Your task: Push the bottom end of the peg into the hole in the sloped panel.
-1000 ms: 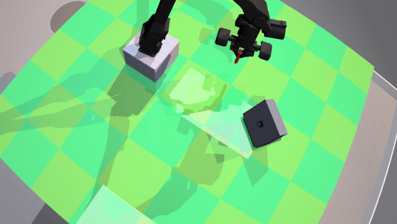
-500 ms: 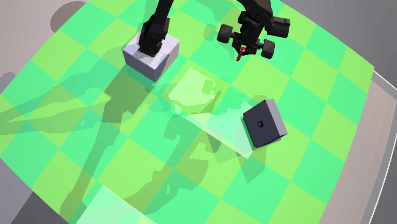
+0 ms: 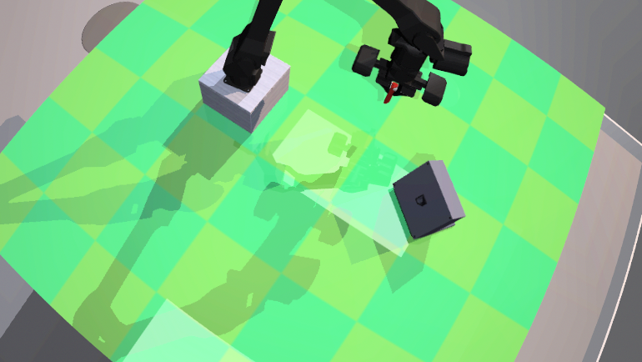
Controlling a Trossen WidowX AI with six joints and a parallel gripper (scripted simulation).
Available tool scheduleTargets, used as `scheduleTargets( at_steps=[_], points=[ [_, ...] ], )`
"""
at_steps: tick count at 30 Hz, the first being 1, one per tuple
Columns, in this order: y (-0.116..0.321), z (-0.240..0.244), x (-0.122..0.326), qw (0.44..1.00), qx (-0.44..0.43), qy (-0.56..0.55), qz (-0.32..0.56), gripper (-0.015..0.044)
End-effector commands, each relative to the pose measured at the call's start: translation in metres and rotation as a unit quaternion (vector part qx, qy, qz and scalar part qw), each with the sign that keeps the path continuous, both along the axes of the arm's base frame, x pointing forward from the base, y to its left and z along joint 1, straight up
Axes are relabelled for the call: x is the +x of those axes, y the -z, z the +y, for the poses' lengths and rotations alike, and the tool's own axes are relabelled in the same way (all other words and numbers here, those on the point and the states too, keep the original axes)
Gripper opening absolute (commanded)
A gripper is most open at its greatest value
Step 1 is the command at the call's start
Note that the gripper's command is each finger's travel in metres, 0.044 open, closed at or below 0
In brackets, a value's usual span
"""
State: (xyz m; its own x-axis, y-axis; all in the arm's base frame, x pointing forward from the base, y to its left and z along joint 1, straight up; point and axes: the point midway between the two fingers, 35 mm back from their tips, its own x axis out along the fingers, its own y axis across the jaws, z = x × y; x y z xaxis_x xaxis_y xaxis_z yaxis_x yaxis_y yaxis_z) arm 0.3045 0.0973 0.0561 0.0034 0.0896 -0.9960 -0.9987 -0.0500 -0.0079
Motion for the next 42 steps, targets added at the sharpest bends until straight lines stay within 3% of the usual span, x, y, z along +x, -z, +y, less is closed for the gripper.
scheduleTargets(
  at_steps=[1,42],
  points=[
    [0.001,-0.003,0.003,1.000,0.009,0.006,0.002,0.0000],
    [0.008,-0.041,0.026,0.991,0.098,0.090,0.007,0.0000]
  ],
)
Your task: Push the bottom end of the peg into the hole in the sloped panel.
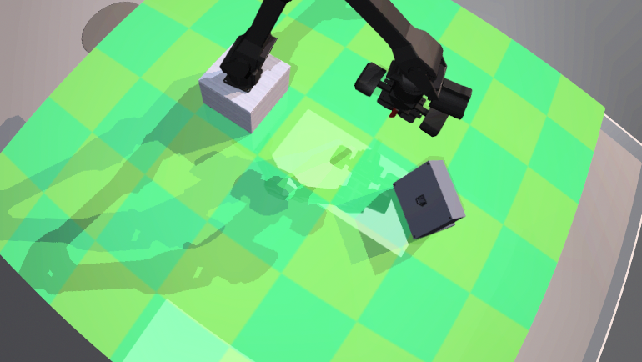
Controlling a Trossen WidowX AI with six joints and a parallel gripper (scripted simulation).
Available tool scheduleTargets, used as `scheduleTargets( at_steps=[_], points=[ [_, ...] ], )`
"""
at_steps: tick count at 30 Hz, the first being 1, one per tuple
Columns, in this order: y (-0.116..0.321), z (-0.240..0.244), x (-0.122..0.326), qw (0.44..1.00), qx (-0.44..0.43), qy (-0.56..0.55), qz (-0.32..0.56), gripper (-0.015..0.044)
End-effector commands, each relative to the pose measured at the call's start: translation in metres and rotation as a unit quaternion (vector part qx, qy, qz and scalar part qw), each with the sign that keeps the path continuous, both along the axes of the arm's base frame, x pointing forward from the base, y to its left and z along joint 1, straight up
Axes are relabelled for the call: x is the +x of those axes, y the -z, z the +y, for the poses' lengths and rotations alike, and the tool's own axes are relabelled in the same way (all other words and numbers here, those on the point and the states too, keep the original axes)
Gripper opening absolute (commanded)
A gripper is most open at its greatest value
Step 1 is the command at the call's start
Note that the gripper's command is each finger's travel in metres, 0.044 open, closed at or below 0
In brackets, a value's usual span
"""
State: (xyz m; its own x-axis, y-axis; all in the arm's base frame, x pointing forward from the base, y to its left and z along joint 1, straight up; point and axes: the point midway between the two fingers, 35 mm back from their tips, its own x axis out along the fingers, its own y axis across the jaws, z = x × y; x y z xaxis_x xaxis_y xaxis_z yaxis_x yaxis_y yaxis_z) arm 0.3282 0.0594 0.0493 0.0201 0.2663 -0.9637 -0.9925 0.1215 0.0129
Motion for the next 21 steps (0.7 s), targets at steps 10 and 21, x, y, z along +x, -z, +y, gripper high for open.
scheduleTargets(
  at_steps=[10,21],
  points=[
    [0.002,-0.013,0.007,0.999,0.029,0.025,-0.002,0.0000],
    [0.002,-0.025,0.012,0.998,0.052,0.047,-0.006,0.0000]
  ],
)
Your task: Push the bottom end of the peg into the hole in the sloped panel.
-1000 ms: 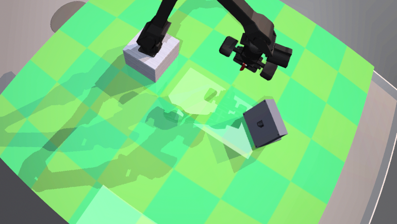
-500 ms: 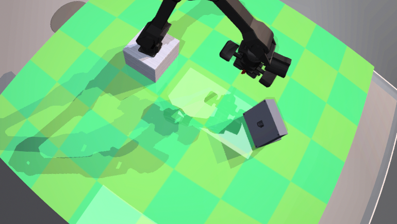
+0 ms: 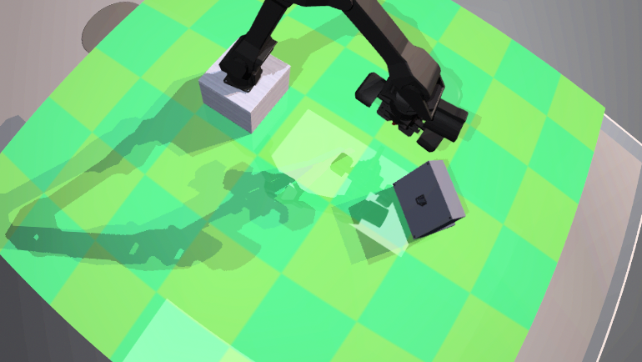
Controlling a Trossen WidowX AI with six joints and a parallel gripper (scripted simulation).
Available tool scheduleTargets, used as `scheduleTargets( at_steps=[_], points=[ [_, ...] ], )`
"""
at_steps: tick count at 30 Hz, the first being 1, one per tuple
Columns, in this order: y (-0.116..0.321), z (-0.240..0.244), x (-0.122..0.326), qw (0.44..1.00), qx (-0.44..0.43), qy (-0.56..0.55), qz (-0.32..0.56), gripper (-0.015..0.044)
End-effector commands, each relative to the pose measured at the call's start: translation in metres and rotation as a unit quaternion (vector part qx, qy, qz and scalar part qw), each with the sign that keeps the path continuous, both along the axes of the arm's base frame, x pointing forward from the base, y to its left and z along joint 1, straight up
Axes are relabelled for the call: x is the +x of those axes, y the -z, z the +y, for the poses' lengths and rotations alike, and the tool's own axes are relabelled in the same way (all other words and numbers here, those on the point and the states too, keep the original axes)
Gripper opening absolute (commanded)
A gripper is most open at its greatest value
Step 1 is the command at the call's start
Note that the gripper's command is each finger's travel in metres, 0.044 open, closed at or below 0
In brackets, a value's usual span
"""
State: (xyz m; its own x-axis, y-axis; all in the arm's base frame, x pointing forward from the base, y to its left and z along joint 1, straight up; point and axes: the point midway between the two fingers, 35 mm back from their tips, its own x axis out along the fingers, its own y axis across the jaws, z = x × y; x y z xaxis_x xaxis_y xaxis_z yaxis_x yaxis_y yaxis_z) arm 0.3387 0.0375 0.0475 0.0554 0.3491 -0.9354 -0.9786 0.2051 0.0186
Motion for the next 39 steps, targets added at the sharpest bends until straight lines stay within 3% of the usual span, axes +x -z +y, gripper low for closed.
scheduleTargets(
  at_steps=[1,39],
  points=[
    [0.001,-0.004,0.002,1.000,0.009,0.006,-0.002,0.0000],
    [0.001,-0.050,0.017,0.992,0.088,0.084,-0.026,0.0000]
  ],
)
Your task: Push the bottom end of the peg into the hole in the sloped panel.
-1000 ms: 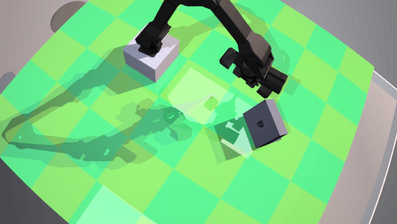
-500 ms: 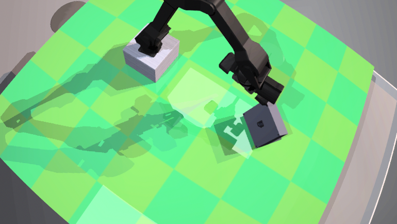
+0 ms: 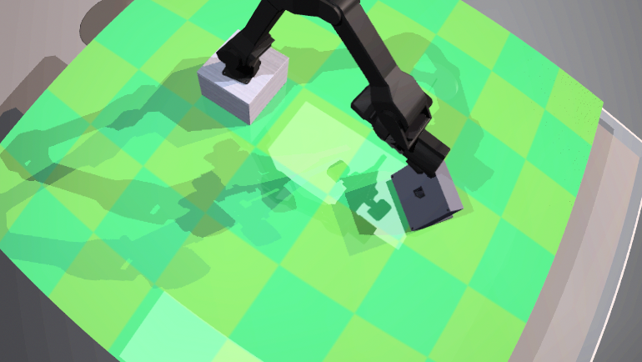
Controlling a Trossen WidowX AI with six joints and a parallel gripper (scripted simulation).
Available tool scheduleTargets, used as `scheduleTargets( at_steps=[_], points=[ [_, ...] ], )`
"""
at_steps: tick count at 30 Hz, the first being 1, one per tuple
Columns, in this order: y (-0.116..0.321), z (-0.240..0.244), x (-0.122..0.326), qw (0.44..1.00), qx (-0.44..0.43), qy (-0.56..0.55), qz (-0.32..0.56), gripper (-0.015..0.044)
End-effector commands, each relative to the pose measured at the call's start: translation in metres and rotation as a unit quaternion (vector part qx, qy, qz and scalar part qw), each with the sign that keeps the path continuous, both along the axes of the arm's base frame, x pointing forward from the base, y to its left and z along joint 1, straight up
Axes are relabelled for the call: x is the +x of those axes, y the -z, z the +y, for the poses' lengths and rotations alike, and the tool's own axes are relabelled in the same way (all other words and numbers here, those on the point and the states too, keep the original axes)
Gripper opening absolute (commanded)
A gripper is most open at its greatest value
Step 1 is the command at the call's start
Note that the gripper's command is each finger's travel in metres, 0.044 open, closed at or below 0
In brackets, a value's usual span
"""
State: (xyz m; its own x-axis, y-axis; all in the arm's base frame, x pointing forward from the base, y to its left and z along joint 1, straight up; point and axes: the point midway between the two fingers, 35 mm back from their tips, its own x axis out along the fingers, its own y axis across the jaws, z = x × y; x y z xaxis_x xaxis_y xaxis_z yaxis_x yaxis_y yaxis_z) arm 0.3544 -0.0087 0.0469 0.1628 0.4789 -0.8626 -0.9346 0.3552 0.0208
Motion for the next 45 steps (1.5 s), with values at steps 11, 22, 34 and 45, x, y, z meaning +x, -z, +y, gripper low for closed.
scheduleTargets(
  at_steps=[11,22,34,45],
  points=[
    [0.000,-0.018,0.004,0.999,0.028,0.027,-0.013,0.0000],
    [-0.001,-0.033,0.007,0.997,0.049,0.050,-0.024,0.0000],
    [-0.002,-0.050,0.009,0.994,0.071,0.074,-0.038,0.0000],
    [-0.003,-0.066,0.009,0.990,0.091,0.097,-0.052,0.0000]
  ],
)
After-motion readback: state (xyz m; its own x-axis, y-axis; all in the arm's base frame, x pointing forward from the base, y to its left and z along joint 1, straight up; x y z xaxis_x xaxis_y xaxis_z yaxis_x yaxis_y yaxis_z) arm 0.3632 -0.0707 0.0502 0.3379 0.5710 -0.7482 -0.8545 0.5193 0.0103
